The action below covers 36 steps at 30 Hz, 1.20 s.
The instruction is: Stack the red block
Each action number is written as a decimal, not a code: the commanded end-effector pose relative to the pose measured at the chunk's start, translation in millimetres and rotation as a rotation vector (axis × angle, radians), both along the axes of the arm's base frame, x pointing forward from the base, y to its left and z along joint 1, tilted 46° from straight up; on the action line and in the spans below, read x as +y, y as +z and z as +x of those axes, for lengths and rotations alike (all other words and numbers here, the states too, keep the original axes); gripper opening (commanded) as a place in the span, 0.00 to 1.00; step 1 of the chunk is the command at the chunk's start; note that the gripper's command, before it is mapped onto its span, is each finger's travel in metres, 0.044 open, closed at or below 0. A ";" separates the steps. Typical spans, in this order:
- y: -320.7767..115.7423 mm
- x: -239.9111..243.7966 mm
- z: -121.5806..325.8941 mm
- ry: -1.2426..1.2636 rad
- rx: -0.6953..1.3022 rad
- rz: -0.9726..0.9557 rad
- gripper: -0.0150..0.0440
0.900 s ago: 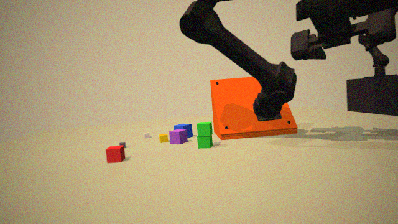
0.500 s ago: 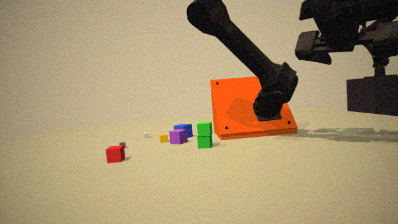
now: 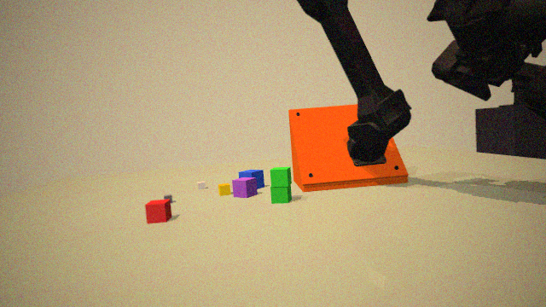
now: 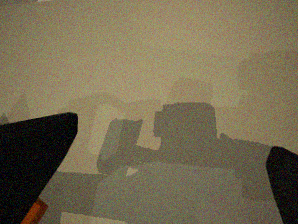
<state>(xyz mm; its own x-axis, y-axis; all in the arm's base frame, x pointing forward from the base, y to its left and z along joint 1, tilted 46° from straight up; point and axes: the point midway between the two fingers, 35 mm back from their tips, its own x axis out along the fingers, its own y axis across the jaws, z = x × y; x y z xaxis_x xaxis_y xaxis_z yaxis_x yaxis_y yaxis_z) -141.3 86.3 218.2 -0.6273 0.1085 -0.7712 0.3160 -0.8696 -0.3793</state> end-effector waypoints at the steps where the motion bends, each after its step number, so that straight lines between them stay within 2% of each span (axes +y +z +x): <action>1: 5.8 18.9 3.4 -0.117 0.013 -0.031 1.00; 17: 25.4 98.5 47.8 -0.637 0.086 -0.151 1.00; 36: 33.0 155.7 147.4 -1.198 0.221 -0.257 1.00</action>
